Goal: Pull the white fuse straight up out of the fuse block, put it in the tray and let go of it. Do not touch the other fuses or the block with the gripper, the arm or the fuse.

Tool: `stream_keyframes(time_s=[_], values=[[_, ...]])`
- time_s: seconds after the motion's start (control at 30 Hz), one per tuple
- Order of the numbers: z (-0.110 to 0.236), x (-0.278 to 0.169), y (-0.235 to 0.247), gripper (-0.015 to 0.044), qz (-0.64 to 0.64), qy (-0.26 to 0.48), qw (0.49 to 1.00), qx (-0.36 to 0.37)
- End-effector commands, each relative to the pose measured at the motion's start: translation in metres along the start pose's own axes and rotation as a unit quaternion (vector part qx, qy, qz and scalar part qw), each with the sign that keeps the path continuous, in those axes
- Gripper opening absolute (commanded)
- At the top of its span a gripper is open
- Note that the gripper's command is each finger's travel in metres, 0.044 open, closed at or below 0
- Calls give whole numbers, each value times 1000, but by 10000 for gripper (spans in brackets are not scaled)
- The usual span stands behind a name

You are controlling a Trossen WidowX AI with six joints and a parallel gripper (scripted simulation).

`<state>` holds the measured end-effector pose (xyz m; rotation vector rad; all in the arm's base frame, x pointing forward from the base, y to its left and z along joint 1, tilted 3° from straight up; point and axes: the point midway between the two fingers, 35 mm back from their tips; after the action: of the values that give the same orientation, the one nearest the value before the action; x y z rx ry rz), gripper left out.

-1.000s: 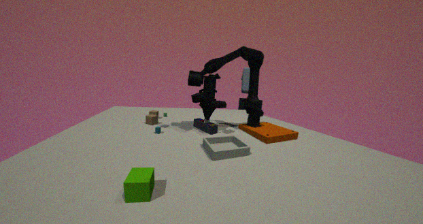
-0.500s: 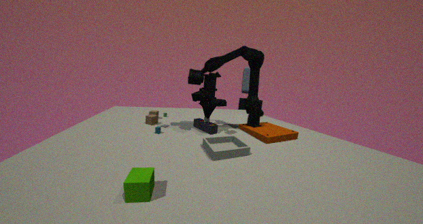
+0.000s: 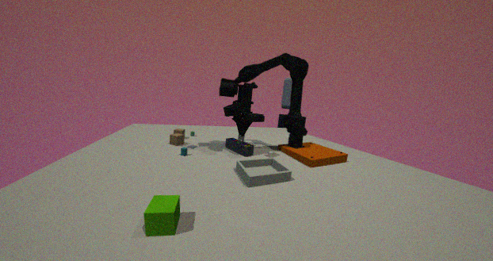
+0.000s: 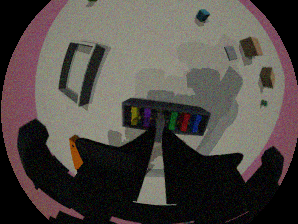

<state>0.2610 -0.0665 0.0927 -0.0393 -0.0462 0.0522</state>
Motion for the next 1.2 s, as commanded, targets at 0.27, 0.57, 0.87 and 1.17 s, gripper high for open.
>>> stream_keyframes(time_s=[0.27,0.57,0.87,1.17], values=[[13,0,-1,0,-1,0,1000,-2],[26,0,0,0,-1,0,1000,-2],[26,18,31,0,-1,-1,1000,0],[27,35,73,0,-1,-1,1000,2]])
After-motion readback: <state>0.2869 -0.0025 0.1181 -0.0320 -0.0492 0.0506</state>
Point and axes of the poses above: the point midway between the two fingers, 35 mm back from their tips, its own z axis back along the fingers, its own y axis across the jaws, x = y × z, and after that the axes turned 10 degrees about -z, right-handed
